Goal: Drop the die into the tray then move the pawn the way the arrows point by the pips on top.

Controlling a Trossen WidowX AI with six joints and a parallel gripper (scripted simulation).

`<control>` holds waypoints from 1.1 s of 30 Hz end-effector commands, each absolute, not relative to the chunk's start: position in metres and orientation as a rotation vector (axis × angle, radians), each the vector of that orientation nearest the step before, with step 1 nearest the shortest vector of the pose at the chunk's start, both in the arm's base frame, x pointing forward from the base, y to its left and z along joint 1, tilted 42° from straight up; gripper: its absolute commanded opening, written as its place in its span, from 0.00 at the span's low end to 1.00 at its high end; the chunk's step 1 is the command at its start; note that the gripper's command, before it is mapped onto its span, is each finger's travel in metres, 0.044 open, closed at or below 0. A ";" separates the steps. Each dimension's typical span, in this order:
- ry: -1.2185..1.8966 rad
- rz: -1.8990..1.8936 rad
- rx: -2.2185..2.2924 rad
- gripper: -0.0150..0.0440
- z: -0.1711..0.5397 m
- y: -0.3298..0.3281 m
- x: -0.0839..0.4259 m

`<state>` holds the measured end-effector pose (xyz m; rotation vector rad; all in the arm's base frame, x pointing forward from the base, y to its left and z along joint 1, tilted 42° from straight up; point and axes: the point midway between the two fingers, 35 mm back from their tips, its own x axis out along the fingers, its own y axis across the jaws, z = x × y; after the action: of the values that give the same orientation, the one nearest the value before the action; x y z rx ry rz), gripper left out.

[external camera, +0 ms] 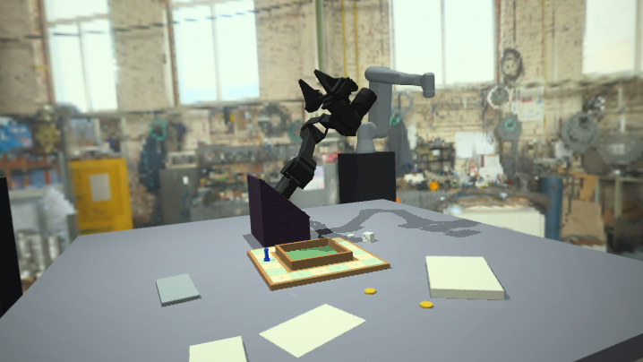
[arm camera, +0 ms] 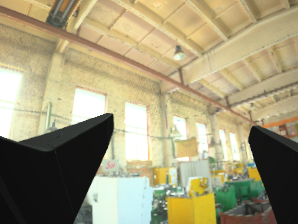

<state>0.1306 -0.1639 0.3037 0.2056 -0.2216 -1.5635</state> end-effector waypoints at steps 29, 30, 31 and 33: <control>0.986 0.535 0.030 0.72 0.115 0.124 0.244; 1.029 0.605 0.050 0.72 0.112 0.135 0.234; 1.072 0.673 0.073 0.72 0.110 0.146 0.225; 1.160 0.810 0.127 0.72 0.110 0.167 0.205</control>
<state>0.2273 0.1404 0.1070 0.0660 1.0666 0.6372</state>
